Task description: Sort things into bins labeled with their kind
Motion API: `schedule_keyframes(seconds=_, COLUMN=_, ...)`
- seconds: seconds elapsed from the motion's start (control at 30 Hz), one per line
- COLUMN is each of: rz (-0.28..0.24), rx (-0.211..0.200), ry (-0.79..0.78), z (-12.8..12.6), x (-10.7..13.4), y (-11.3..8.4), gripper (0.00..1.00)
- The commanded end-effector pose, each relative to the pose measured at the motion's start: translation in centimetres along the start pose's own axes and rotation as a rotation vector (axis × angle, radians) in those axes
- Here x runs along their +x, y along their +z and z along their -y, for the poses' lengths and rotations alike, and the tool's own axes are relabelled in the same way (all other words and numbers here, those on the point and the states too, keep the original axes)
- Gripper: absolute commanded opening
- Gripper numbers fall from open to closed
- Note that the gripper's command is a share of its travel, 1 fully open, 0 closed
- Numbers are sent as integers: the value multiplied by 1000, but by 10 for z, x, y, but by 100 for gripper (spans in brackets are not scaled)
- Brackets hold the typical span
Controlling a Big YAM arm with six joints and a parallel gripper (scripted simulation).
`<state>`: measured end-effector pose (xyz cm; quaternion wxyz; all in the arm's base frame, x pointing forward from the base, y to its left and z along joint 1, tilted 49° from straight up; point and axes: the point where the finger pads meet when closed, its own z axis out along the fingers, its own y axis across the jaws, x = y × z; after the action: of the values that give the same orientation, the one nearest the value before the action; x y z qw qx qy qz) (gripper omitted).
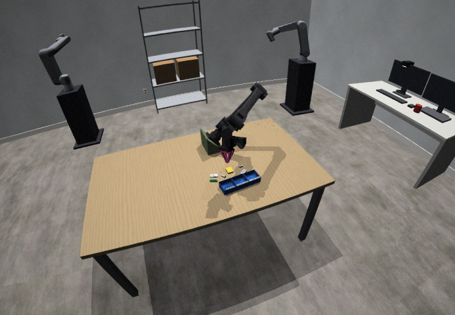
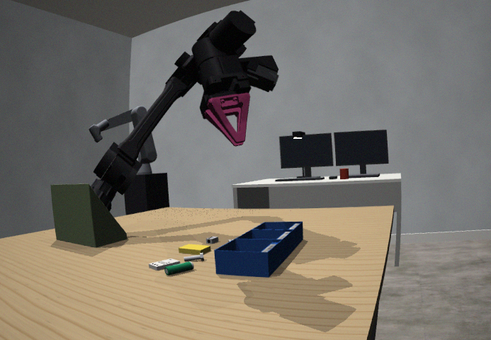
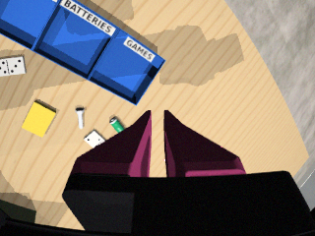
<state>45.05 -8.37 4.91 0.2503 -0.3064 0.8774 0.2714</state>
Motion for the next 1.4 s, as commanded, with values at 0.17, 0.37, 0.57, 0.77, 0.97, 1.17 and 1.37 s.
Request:
schedule_keyframes(seconds=0.17, rz=-76, rx=-53, ry=304, z=-15, x=8, y=-46, gripper=9)
schedule_keyframes(seconds=0.37, rz=-163, rx=-138, ry=530, z=-43, x=27, y=-63, gripper=9)
schedule_keyframes(seconds=0.57, rz=-237, rx=-206, ry=703, z=-70, x=39, y=-80, gripper=9)
schedule_keyframes(seconds=0.77, rz=-263, rx=-231, ry=717, z=-77, x=34, y=-75, gripper=9)
schedule_keyframes(seconds=0.97, rz=-269, rx=-237, ry=715, z=-77, x=33, y=-72, gripper=9)
schedule_keyframes(seconds=1.17, rz=-265, rx=-238, ry=722, z=-75, x=35, y=-72, gripper=9)
schedule_keyframes(seconds=1.37, rz=-271, rx=-243, ry=721, z=-75, x=34, y=-69, gripper=9)
